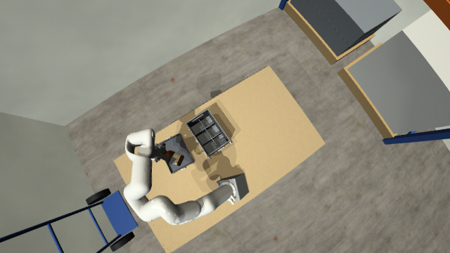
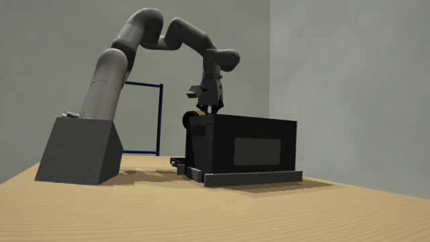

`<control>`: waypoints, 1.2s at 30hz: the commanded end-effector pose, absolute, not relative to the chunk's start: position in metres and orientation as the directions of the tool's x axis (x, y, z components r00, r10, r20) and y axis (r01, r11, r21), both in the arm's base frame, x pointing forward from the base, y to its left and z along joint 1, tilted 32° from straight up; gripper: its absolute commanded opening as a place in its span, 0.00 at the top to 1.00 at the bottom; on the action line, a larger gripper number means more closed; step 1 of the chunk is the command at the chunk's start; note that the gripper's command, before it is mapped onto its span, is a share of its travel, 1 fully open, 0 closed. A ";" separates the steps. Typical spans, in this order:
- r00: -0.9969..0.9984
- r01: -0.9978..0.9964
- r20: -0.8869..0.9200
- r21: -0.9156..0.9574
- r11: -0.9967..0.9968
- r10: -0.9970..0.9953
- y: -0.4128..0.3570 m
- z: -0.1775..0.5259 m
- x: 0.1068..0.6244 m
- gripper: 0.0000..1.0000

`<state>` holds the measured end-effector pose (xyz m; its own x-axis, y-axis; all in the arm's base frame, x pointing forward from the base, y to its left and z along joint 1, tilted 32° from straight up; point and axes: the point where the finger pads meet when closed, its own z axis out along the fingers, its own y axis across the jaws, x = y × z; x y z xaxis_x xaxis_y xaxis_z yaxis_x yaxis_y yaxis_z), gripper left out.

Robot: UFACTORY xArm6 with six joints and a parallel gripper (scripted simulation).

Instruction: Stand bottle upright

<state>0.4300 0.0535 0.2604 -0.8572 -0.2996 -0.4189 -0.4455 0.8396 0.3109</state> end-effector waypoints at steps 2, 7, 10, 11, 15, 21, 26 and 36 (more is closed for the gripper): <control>-0.856 -0.446 -0.421 0.309 0.840 -0.299 0.051 0.265 0.429 1.00; -0.856 -0.446 -0.421 0.309 0.840 -0.299 0.051 0.266 0.429 1.00; -0.856 -0.446 -0.421 0.309 0.840 -0.299 0.050 0.267 0.429 1.00; -0.856 -0.446 -0.421 0.309 0.840 -0.299 0.050 0.267 0.429 1.00; -0.856 -0.446 -0.421 0.309 0.840 -0.299 0.050 0.268 0.428 1.00; -0.856 -0.446 -0.421 0.309 0.840 -0.299 0.049 0.268 0.428 1.00; -0.856 -0.446 -0.421 0.309 0.840 -0.299 0.049 0.269 0.428 1.00; -0.856 -0.446 -0.421 0.309 0.840 -0.299 0.049 0.269 0.428 1.00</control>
<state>0.4278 0.0497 0.2675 -0.8572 -0.2996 -0.4189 -0.4454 0.8396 0.3110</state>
